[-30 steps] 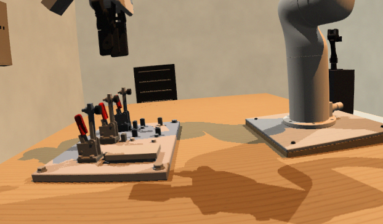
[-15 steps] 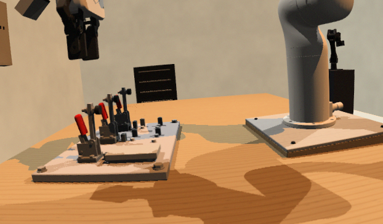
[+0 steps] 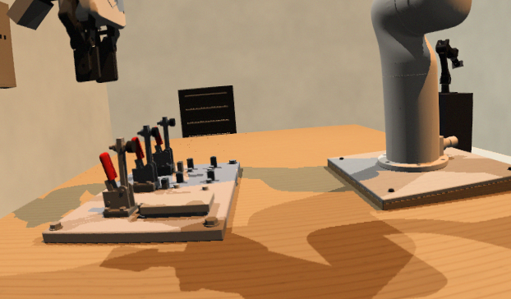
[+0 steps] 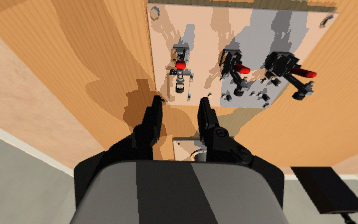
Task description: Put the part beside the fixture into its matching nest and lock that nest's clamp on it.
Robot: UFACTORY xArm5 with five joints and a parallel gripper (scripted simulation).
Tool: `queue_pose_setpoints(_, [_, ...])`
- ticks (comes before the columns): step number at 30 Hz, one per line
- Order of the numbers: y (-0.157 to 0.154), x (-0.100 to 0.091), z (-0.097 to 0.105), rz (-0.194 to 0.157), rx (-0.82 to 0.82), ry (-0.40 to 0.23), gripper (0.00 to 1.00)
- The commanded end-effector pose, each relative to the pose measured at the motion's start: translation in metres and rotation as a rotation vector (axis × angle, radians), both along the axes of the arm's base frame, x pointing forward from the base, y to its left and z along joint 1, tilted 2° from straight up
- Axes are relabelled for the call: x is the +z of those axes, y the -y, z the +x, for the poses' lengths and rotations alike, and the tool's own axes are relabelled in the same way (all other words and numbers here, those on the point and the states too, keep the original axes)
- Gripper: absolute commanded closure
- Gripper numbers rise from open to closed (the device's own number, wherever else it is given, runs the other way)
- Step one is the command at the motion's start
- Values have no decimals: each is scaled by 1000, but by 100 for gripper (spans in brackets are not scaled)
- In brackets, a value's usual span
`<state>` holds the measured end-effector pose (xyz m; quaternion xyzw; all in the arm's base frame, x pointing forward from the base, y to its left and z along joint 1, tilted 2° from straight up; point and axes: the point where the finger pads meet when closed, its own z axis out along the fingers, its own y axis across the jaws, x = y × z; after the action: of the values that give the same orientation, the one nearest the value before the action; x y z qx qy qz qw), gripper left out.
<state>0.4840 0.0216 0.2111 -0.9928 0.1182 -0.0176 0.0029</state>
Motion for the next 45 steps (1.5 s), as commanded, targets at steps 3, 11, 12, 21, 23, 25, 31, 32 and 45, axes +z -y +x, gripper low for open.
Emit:
queue_pose_setpoints(3, [0, 0, 1, 0, 0, 4, 53])
queue_pose_setpoints(11, [0, -15, 2, 0, 0, 4, 53])
queue_pose_setpoints(12, [0, -18, 2, 0, 0, 4, 53])
queue_pose_setpoints(21, [0, -44, 3, 0, 0, 4, 53])
queue_pose_setpoints(23, [0, -52, 4, 0, 0, 4, 53])
queue_pose_setpoints(25, [0, -60, 4, 0, 0, 4, 53])
queue_pose_setpoints(31, [0, -81, 5, 0, 0, 4, 53])
queue_pose_setpoints(32, [0, -83, 5, 0, 0, 4, 53])
queue_pose_setpoints(45, [0, -95, 5, 0, 0, 4, 53])
